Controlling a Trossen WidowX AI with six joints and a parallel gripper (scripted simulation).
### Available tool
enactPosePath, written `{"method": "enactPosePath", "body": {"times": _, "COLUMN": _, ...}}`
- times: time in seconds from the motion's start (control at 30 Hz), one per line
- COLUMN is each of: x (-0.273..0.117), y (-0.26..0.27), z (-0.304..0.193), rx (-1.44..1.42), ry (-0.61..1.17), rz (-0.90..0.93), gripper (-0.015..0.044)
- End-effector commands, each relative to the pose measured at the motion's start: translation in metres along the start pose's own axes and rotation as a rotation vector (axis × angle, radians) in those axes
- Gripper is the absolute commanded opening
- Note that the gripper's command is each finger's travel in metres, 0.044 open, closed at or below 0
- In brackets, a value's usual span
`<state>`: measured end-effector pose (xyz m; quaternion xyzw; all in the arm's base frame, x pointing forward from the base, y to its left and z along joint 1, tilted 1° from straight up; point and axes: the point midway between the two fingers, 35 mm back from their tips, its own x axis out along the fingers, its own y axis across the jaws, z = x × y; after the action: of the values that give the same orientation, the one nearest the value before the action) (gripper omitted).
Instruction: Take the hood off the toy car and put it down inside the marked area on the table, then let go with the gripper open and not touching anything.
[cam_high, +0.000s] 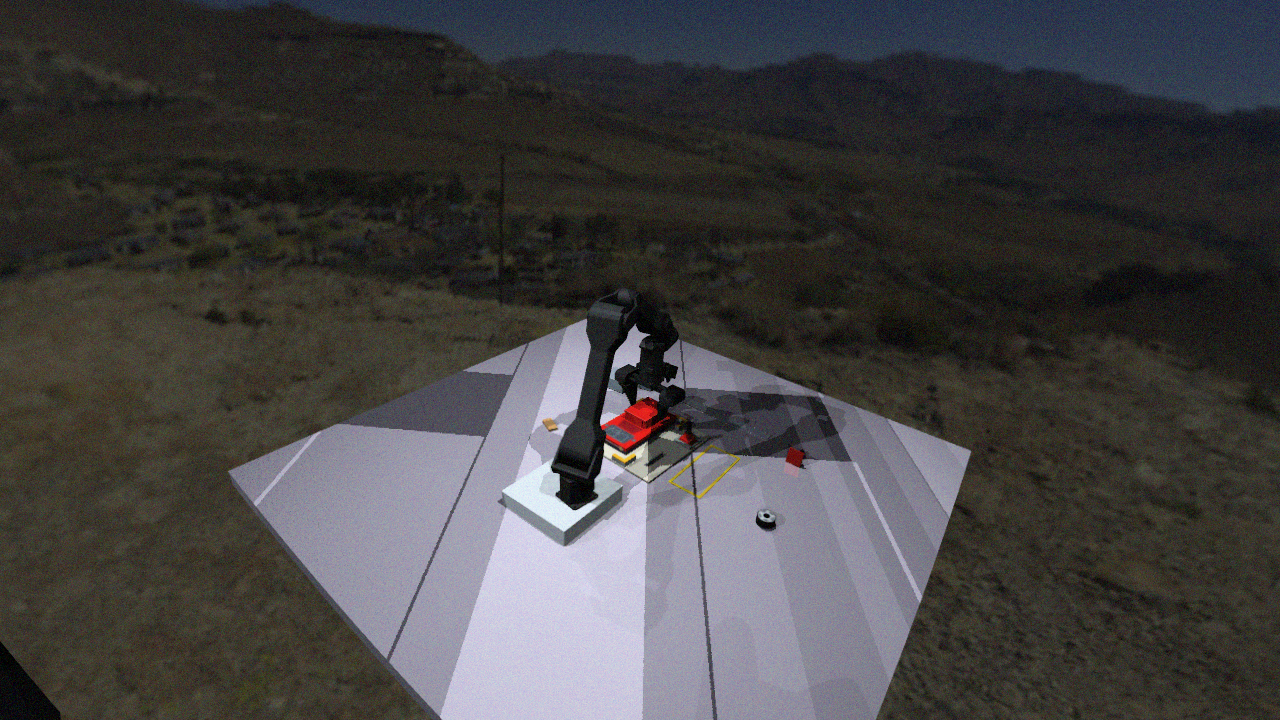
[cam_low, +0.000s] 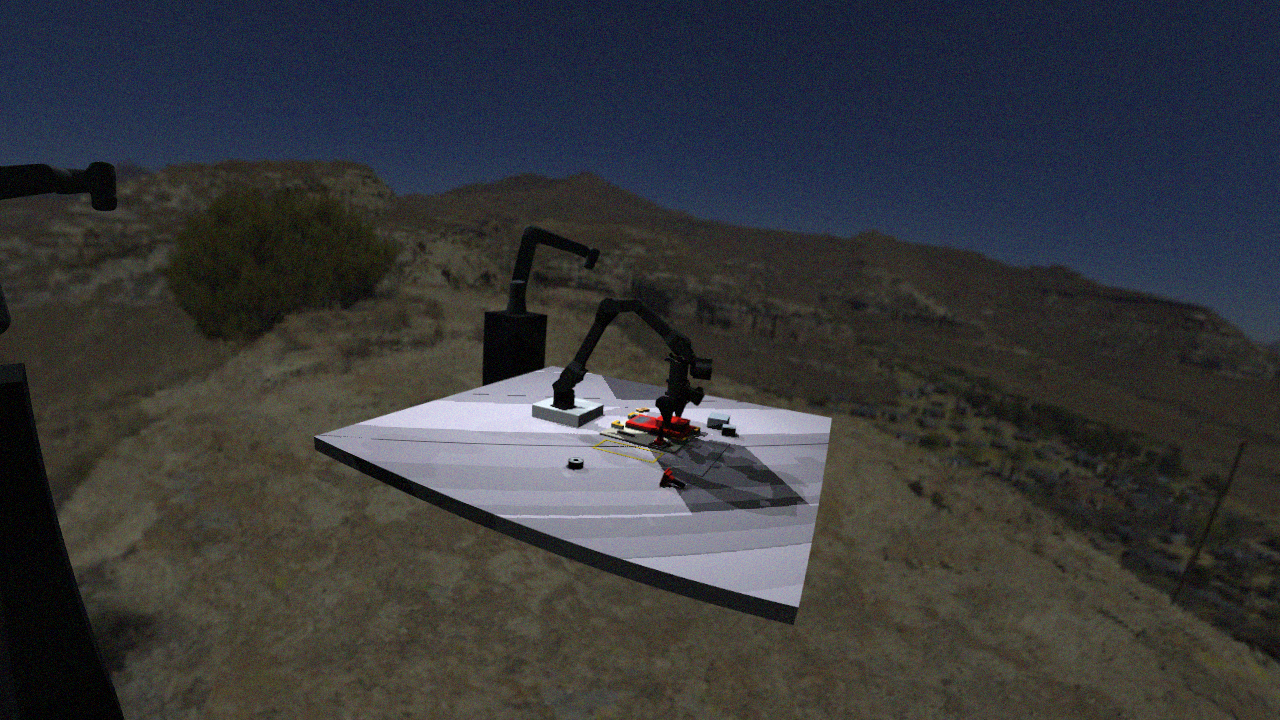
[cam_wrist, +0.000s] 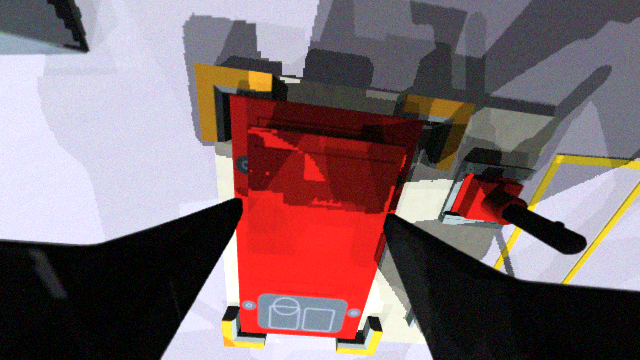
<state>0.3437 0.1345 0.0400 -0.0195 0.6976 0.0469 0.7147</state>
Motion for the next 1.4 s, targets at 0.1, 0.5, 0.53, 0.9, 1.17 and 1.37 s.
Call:
{"method": "enactPosePath", "body": {"times": 0.1, "x": 0.000, "y": 0.000, "z": 0.000, "rx": 0.000, "ry": -0.001, "rz": 0.000, "gripper": 0.0341}}
{"method": "enactPosePath", "body": {"times": 0.5, "x": -0.002, "y": 0.000, "z": 0.000, "rx": 0.000, "ry": -0.001, "rz": 0.000, "gripper": 0.0163}}
{"method": "enactPosePath", "body": {"times": 0.53, "x": -0.003, "y": 0.000, "z": 0.000, "rx": 0.000, "ry": -0.001, "rz": 0.000, "gripper": 0.0137}}
{"method": "enactPosePath", "body": {"times": 0.9, "x": -0.010, "y": 0.000, "z": 0.001, "rx": 0.000, "ry": -0.001, "rz": 0.000, "gripper": 0.0000}}
{"method": "enactPosePath", "body": {"times": 1.17, "x": -0.015, "y": 0.000, "z": 0.001, "rx": 0.000, "ry": -0.001, "rz": -0.001, "gripper": 0.0000}}
{"method": "enactPosePath", "body": {"times": 1.37, "x": -0.019, "y": 0.000, "z": 0.001, "rx": 0.000, "ry": -0.001, "rz": -0.001, "gripper": 0.0000}}
